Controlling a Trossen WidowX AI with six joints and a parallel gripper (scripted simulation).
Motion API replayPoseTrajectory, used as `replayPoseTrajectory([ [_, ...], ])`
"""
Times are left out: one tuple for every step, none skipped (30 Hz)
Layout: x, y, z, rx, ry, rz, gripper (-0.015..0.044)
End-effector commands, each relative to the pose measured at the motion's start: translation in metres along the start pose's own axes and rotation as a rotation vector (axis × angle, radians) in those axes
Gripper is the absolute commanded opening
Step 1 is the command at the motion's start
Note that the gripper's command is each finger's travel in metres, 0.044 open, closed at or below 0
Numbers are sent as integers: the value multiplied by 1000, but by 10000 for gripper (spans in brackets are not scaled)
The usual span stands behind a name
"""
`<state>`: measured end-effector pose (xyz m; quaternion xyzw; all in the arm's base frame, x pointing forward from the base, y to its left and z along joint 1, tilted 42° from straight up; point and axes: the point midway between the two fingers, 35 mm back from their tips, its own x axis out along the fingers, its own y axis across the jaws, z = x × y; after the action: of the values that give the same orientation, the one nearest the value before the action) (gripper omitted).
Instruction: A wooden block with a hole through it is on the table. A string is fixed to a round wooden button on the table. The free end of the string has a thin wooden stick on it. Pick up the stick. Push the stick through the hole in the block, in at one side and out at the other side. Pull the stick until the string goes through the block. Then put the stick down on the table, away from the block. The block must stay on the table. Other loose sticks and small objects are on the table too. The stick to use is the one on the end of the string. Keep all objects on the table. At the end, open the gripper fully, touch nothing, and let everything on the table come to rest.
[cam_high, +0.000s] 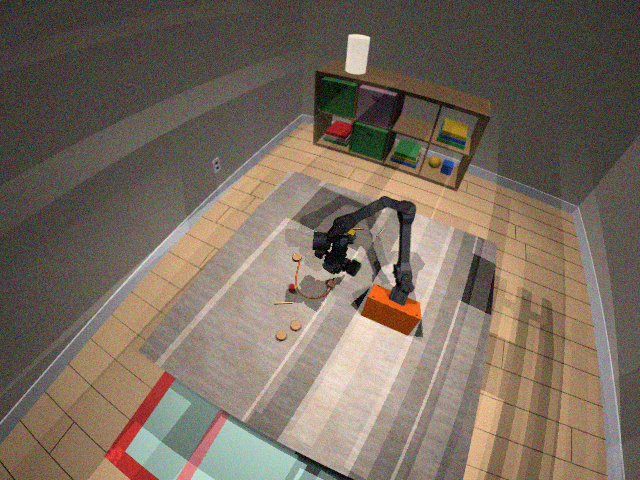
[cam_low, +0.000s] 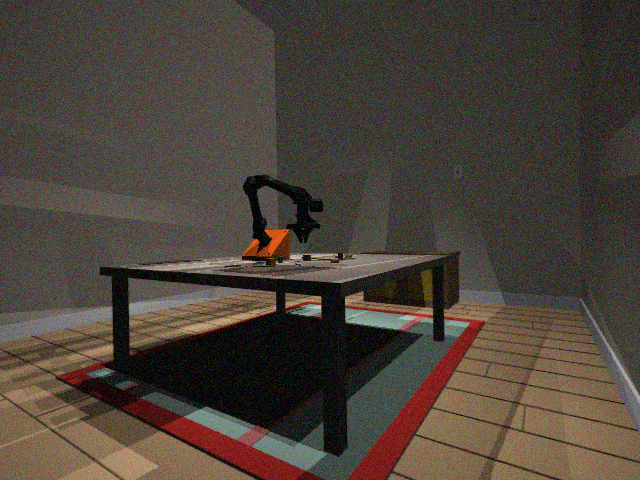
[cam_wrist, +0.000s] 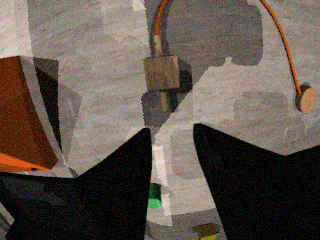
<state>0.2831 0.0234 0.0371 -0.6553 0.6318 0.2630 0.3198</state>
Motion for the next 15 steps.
replayPoseTrajectory([
  [0,0,-1,-34,4,0,124],
  [0,0,-1,-34,4,0,124],
  [0,0,-1,-34,4,-1,124],
  [1,0,-1,-34,4,-1,124],
  [2,0,-1,-34,4,-1,124],
  [3,0,-1,-34,3,-1,124],
  [4,0,-1,-34,3,-1,124],
  [6,0,-1,-34,3,-1,124],
  [7,-1,-1,-34,3,-1,124],
  [9,-1,-1,-34,3,-1,124],
  [11,-1,-1,-34,3,-1,124],
  [12,-1,-1,-34,2,-1,124],
  [14,-1,-1,-34,2,-1,124],
  [15,-1,-1,-34,2,-1,124],
  [17,-2,0,-35,2,-1,124],
])
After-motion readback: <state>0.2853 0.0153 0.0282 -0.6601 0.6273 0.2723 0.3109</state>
